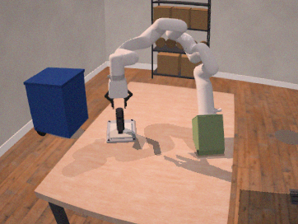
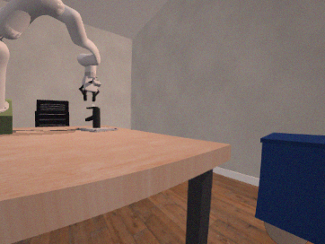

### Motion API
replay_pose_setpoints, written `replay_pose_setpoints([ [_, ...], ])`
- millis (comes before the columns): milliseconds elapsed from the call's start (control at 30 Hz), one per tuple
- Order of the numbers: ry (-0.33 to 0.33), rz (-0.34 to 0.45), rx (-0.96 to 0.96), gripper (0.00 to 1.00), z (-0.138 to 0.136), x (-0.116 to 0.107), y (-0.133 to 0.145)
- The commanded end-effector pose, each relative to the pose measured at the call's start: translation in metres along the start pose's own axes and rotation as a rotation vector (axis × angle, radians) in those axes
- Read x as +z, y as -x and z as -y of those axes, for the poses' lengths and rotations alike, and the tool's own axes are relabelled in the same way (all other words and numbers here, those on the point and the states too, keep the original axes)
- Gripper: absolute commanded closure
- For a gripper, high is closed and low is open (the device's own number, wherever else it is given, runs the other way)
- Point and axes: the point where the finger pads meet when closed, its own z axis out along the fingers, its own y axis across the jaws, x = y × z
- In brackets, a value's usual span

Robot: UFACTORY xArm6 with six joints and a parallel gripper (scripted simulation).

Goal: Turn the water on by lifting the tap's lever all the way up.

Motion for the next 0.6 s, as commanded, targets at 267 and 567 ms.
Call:
replay_pose_setpoints([
  [267, -0.003, 0.001, 0.001, 0.36, 0.001, 0.018, 0.000],
  [567, -0.003, 0.001, 0.001, 0.36, 0.001, 0.027, 0.000],
])
